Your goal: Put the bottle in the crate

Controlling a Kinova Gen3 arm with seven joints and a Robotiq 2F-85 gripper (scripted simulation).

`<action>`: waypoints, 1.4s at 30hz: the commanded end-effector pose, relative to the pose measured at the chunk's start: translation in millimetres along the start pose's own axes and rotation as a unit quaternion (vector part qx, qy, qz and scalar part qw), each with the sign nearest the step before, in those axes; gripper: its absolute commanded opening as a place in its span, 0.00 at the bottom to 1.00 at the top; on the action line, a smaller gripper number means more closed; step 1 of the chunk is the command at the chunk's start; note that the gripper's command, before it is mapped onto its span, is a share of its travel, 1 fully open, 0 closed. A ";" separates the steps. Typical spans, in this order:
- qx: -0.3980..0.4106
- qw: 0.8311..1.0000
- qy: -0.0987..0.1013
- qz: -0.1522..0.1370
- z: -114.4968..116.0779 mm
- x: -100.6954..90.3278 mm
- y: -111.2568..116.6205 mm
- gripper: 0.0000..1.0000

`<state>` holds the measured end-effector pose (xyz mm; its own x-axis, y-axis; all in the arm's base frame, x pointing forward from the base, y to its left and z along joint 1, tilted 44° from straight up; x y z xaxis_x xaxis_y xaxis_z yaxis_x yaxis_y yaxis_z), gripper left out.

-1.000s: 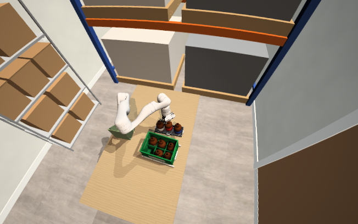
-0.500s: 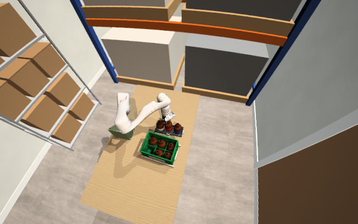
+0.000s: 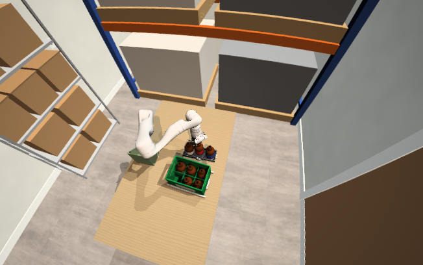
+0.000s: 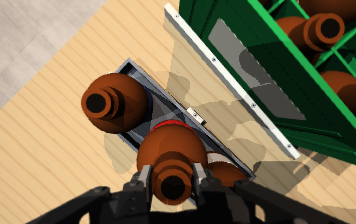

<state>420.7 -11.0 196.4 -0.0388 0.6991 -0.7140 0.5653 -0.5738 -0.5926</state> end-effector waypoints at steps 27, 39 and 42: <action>0.000 1.000 0.001 0.001 -0.1 -2.0 0.1 0.00; 0.000 1.000 0.001 0.001 -0.1 -8.3 0.1 0.00; 0.000 1.000 0.001 0.001 -0.1 -11.3 0.1 0.00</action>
<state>420.7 -16.7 202.5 -0.0413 0.7000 -0.7130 0.5661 -0.5716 -0.5940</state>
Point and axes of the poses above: the point where the finger pads meet when closed, its own x axis out along the fingers, its own z axis across the jaws, y = z × x, the point moved 10 cm from there along -x, back along the fingers, and after that the axes turned 11 degrees about x, right-handed, at the moved point
